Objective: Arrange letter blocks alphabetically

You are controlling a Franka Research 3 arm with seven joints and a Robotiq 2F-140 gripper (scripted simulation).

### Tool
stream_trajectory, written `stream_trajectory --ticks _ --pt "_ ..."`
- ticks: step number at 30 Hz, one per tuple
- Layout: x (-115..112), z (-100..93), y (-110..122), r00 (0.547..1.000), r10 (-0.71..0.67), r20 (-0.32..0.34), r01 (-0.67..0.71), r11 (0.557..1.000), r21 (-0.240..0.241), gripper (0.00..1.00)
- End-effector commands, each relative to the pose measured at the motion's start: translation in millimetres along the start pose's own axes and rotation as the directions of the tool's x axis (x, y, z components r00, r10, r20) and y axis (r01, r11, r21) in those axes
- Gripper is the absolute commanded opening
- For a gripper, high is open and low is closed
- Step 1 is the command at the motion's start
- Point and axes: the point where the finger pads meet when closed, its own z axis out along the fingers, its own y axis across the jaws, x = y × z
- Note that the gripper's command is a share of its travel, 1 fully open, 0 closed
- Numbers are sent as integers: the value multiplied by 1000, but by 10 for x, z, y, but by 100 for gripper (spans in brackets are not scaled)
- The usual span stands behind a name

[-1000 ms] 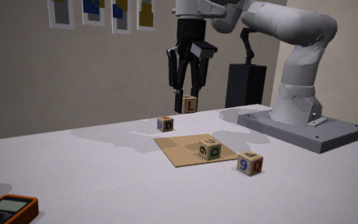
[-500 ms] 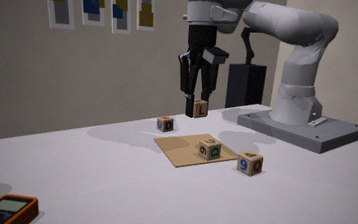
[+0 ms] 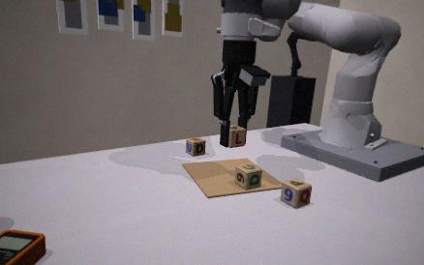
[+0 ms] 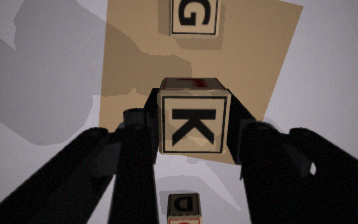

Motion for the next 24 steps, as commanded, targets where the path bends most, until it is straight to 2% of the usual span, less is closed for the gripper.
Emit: stream_trajectory --ticks 1,14,24 --pt "22 50 39 1000 7 -4 -7 1000 -13 33" --pt "29 610 36 1000 7 -4 -7 1000 -13 33" --pt "30 730 35 1000 7 -4 -7 1000 -13 33"
